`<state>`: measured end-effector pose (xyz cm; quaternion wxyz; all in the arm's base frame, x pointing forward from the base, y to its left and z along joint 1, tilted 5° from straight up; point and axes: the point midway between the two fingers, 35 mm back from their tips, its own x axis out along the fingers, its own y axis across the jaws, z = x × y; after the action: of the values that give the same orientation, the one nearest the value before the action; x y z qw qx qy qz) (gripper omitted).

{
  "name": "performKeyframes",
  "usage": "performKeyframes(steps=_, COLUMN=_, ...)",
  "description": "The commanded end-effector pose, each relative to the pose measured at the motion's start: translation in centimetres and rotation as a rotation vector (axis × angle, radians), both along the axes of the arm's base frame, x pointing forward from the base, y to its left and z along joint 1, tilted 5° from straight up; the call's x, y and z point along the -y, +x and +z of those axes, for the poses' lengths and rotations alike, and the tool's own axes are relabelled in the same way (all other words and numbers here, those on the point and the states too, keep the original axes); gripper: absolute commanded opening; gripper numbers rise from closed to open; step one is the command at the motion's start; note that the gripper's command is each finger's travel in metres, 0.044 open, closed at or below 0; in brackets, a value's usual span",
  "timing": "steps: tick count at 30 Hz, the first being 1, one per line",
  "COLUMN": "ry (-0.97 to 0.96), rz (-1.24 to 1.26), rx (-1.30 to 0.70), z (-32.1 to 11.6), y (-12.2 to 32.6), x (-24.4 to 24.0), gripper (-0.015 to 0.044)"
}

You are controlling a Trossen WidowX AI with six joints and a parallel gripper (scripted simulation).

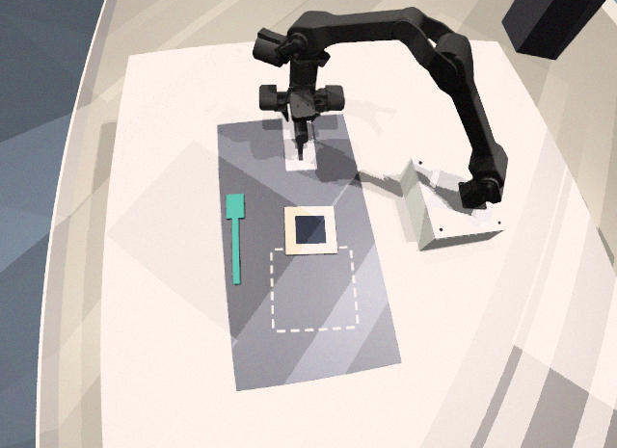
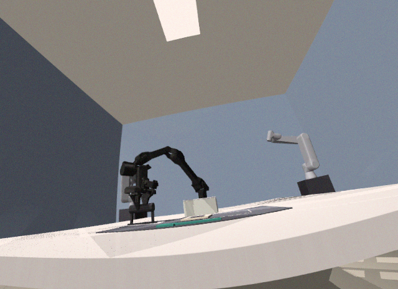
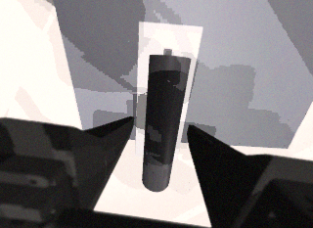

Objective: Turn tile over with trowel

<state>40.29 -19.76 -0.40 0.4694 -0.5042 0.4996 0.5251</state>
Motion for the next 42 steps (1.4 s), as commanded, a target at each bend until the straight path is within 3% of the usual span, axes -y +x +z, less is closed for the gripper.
performKeyframes(steps=1, ry=0.004, rz=-0.004, rx=-0.001, z=-0.1, y=0.0, x=-0.1, gripper=0.0270)
performKeyframes(steps=9, ry=0.004, rz=-0.004, rx=-0.001, z=0.2, y=0.0, x=-0.1, gripper=0.0270)
performKeyframes(steps=13, ry=0.004, rz=-0.005, rx=-0.001, z=4.2, y=0.0, x=-0.2, gripper=0.0270)
performKeyframes(steps=19, ry=0.004, rz=-0.005, rx=-0.001, z=4.5, y=-0.1, x=-0.2, gripper=0.0270)
performKeyframes(steps=20, ry=-0.005, rz=-0.001, rx=0.012, z=4.9, y=0.1, x=-0.1, gripper=0.0296)
performKeyframes(steps=23, ry=-0.005, rz=-0.006, rx=0.013, z=5.5, y=0.1, x=-0.1, gripper=0.0300)
performKeyframes(steps=42, ry=0.046, rz=-0.616, rx=0.181, z=4.3, y=0.6, x=0.7, gripper=0.0300)
